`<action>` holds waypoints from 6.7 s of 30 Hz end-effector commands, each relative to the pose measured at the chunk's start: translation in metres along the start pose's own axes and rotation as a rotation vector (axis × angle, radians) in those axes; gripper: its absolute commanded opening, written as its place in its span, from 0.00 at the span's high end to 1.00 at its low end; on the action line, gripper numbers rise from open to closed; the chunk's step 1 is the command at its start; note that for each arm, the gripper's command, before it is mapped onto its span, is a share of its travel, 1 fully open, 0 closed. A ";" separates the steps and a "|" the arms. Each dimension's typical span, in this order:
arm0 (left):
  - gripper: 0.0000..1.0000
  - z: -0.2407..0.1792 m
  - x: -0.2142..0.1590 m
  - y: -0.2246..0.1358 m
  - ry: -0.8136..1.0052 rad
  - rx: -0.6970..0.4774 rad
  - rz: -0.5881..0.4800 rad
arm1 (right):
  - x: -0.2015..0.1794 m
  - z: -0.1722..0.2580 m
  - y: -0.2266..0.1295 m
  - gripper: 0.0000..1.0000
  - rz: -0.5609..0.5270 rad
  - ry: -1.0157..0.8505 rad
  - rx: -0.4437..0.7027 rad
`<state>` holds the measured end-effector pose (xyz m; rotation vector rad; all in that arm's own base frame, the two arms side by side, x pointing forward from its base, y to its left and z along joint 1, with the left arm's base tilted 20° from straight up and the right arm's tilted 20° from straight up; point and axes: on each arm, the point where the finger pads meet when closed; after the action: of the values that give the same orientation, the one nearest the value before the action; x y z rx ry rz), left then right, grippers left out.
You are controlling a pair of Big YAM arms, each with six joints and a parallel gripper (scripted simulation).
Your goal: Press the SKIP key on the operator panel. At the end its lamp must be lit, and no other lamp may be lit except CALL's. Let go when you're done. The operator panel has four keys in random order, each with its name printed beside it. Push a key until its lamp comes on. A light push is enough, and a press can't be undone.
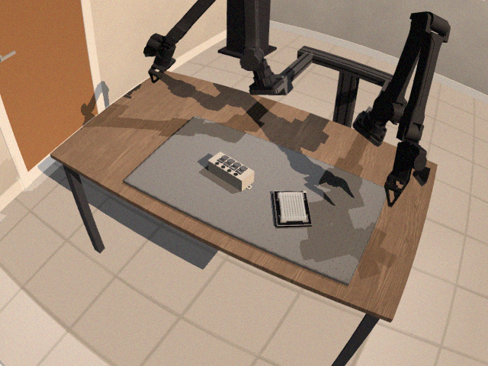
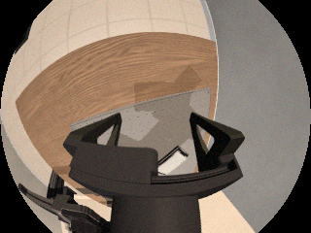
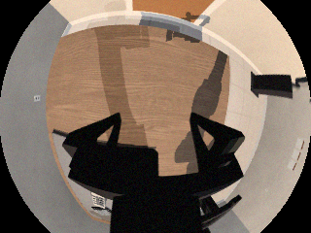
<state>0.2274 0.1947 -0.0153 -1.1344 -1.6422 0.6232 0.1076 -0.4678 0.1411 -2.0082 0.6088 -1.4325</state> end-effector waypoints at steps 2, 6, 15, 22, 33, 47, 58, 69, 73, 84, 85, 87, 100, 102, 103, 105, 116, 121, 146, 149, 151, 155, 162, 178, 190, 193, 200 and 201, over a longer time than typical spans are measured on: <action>0.00 -0.057 -0.032 -0.017 0.310 -0.128 0.010 | -0.034 0.043 -0.027 0.00 -0.104 -0.222 0.089; 0.00 -0.076 -0.055 -0.026 0.429 -0.184 0.027 | -0.062 0.065 -0.038 0.00 -0.128 -0.299 0.142; 0.00 -0.132 -0.177 -0.091 0.983 -0.482 0.087 | -0.212 0.177 -0.084 0.00 -0.185 -0.647 0.420; 0.00 -0.133 -0.259 -0.149 1.325 -0.707 0.107 | -0.267 0.230 -0.112 0.00 -0.242 -0.794 0.550; 0.00 -0.084 -0.359 -0.248 1.766 -1.085 0.113 | -0.337 0.304 -0.148 0.00 -0.325 -1.013 0.708; 0.00 -0.027 -0.399 -0.308 1.982 -1.342 0.116 | -0.405 0.353 -0.174 0.00 -0.379 -1.225 0.826; 0.00 -0.028 -0.399 -0.303 1.972 -1.317 0.127 | -0.402 0.344 -0.172 0.00 -0.371 -1.216 0.817; 0.00 -0.035 -0.402 -0.313 1.957 -1.333 0.124 | -0.408 0.344 -0.166 1.00 -0.388 -1.658 0.784; 0.00 -0.035 -0.402 -0.313 1.957 -1.333 0.124 | -0.412 0.344 -0.165 1.00 -0.365 -1.856 0.779; 0.00 -0.035 -0.402 -0.313 1.957 -1.333 0.124 | -0.436 0.342 -0.158 1.00 -0.262 -2.504 0.710; 0.00 -0.035 -0.402 -0.313 1.957 -1.333 0.124 | -0.437 0.342 -0.158 1.00 -0.250 -2.557 0.699; 0.00 -0.035 -0.402 -0.313 1.957 -1.333 0.124 | -0.439 0.343 -0.157 1.00 -0.222 -2.661 0.670; 0.00 -0.035 -0.402 -0.313 1.957 -1.333 0.124 | -0.438 0.347 -0.153 1.00 -0.176 -2.717 0.615; 0.00 -0.035 -0.402 -0.313 1.957 -1.333 0.124 | -0.435 0.353 -0.148 1.00 -0.168 -2.714 0.615; 0.00 -0.035 -0.402 -0.313 1.957 -1.333 0.124 | -0.436 0.356 -0.145 1.00 -0.178 -2.709 0.615; 0.00 -0.035 -0.402 -0.313 1.957 -1.333 0.124 | -0.439 0.350 -0.141 1.00 -0.168 -2.716 0.615; 0.00 -0.035 -0.402 -0.313 1.957 -1.333 0.124 | -0.438 0.347 -0.142 1.00 -0.179 -2.713 0.615; 0.00 -0.035 -0.402 -0.313 1.957 -1.333 0.124 | -0.442 0.347 -0.134 1.00 -0.165 -2.716 0.615; 0.00 -0.035 -0.402 -0.313 1.957 -1.333 0.124 | -0.451 0.355 -0.113 1.00 -0.170 -2.713 0.615; 0.00 -0.035 -0.402 -0.313 1.957 -1.333 0.124 | -0.452 0.355 -0.111 1.00 -0.170 -2.714 0.614; 0.00 -0.035 -0.402 -0.313 1.957 -1.333 0.124 | -0.452 0.355 -0.110 1.00 -0.170 -2.714 0.614; 0.00 -0.035 -0.402 -0.313 1.957 -1.333 0.124 | -0.453 0.356 -0.107 1.00 -0.169 -2.714 0.615; 0.00 -0.035 -0.402 -0.313 1.957 -1.333 0.124 | -0.454 0.356 -0.104 1.00 -0.168 -2.714 0.615; 0.00 -0.035 -0.402 -0.313 1.957 -1.333 0.124 | -0.455 0.354 -0.111 1.00 -0.172 -2.701 0.615; 0.00 -0.035 -0.402 -0.313 1.957 -1.333 0.124 | -0.435 0.347 -0.163 1.00 -0.180 -2.693 0.618; 0.00 -0.035 -0.402 -0.313 1.957 -1.333 0.124 | -0.433 0.346 -0.168 1.00 -0.181 -2.695 0.618; 0.00 -0.035 -0.402 -0.313 1.957 -1.333 0.124 | -0.424 0.340 -0.188 1.00 -0.198 -2.719 0.621; 0.00 -0.035 -0.402 -0.313 1.957 -1.333 0.124 | -0.426 0.337 -0.182 1.00 -0.170 -2.721 0.619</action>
<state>0.1528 -0.2827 0.0523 -1.6378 0.0849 -1.4316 0.3018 0.0120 -0.1033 -1.5141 -1.0475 1.4206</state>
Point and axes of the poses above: on each arm, the point where the finger pads meet when closed, its own y axis out along the fingers, its own z axis across the jaws, x = y × z, and after that the axes turned 7 degrees about -y, right-handed
